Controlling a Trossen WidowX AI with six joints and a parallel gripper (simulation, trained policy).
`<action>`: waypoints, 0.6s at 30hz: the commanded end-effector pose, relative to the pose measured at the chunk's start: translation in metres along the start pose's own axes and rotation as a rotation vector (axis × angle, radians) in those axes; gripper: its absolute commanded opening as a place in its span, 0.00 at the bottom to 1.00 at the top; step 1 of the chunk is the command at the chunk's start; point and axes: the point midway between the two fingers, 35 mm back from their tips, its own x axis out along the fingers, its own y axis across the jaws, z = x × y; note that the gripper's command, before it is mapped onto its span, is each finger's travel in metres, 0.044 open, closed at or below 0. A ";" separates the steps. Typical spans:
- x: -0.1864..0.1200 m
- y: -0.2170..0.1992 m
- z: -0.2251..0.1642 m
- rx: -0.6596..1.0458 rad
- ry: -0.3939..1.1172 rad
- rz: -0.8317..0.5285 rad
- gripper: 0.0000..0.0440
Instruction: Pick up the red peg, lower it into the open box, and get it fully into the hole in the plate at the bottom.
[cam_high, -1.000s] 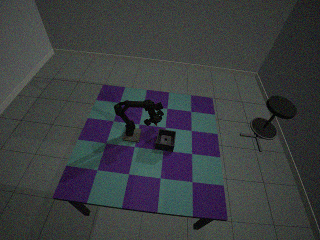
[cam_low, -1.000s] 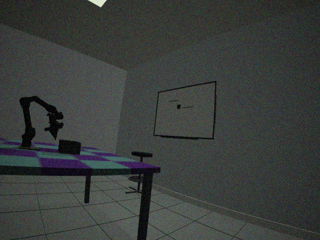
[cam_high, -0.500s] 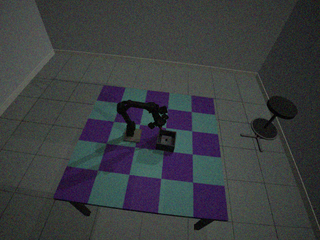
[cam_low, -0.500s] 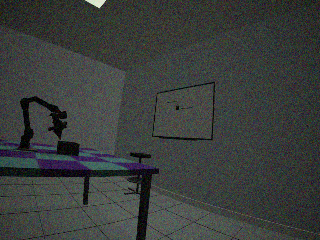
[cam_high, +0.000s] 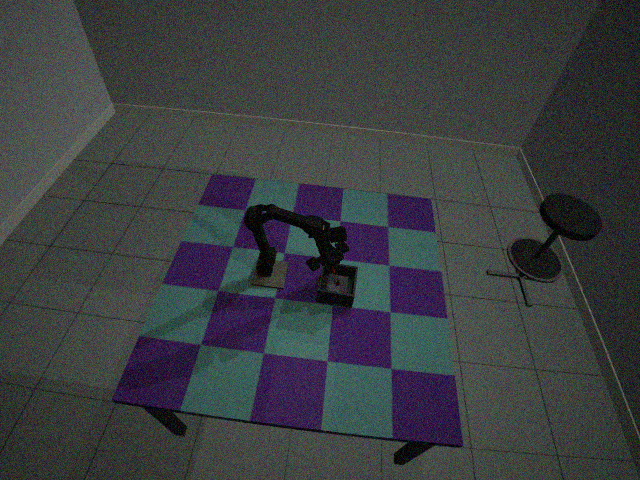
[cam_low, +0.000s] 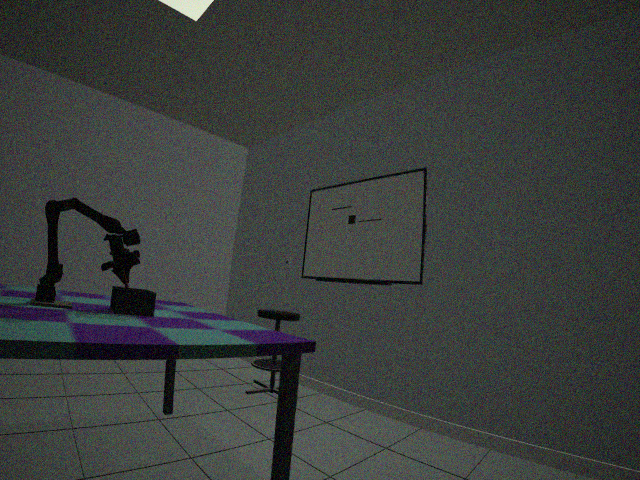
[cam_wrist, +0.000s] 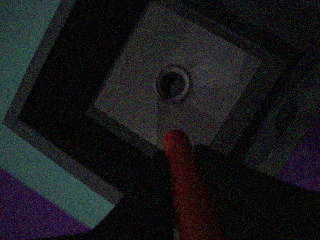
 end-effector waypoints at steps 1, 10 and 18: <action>0.007 0.001 0.010 0.012 -0.003 0.001 0.00; 0.026 0.000 0.022 0.028 0.020 -0.014 0.02; 0.047 -0.003 0.023 0.022 0.056 -0.043 0.00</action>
